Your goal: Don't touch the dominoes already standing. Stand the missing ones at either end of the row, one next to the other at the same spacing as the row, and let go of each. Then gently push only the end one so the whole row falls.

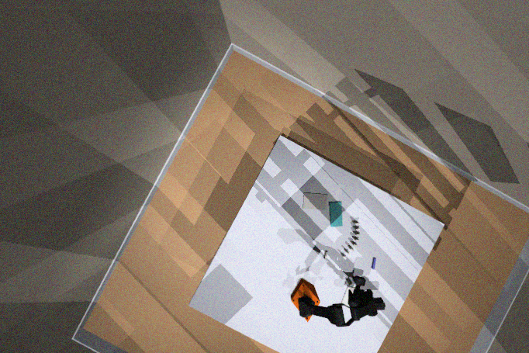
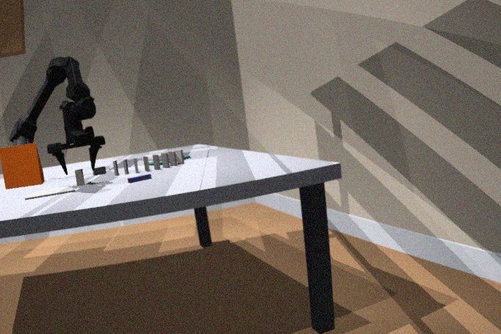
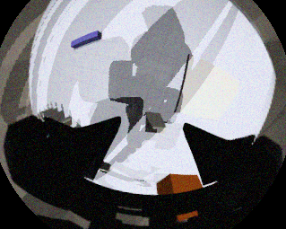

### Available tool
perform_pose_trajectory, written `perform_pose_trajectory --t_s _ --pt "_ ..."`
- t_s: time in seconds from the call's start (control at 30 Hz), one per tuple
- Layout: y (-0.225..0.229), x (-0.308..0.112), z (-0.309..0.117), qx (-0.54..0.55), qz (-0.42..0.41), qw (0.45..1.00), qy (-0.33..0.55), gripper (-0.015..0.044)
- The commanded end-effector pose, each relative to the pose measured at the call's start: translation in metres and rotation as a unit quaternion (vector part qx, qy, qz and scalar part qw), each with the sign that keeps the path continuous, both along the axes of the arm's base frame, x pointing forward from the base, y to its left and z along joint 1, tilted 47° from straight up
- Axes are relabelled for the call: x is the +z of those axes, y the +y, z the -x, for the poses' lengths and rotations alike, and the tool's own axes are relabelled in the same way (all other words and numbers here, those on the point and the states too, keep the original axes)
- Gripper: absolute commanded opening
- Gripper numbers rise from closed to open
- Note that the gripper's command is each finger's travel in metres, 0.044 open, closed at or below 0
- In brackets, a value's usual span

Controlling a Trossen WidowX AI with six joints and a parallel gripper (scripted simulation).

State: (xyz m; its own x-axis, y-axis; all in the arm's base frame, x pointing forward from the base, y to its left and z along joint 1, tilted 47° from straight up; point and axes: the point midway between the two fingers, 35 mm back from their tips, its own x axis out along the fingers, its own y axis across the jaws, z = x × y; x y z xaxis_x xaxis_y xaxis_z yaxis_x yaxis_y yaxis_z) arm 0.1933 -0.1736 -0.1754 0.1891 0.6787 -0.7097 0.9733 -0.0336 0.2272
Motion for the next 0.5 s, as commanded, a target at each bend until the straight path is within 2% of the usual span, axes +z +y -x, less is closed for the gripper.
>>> perform_pose_trajectory --t_s 0.0,0.23,0.47 --pt "0.0099 -0.0064 0.0010 -0.002 -0.008 1.000 0.004 0.0440" --pt "0.0129 -0.0092 0.0003 -0.002 -0.008 1.000 0.004 0.0440" --pt "0.0129 -0.0092 0.0003 -0.002 -0.008 1.000 0.004 0.0256"
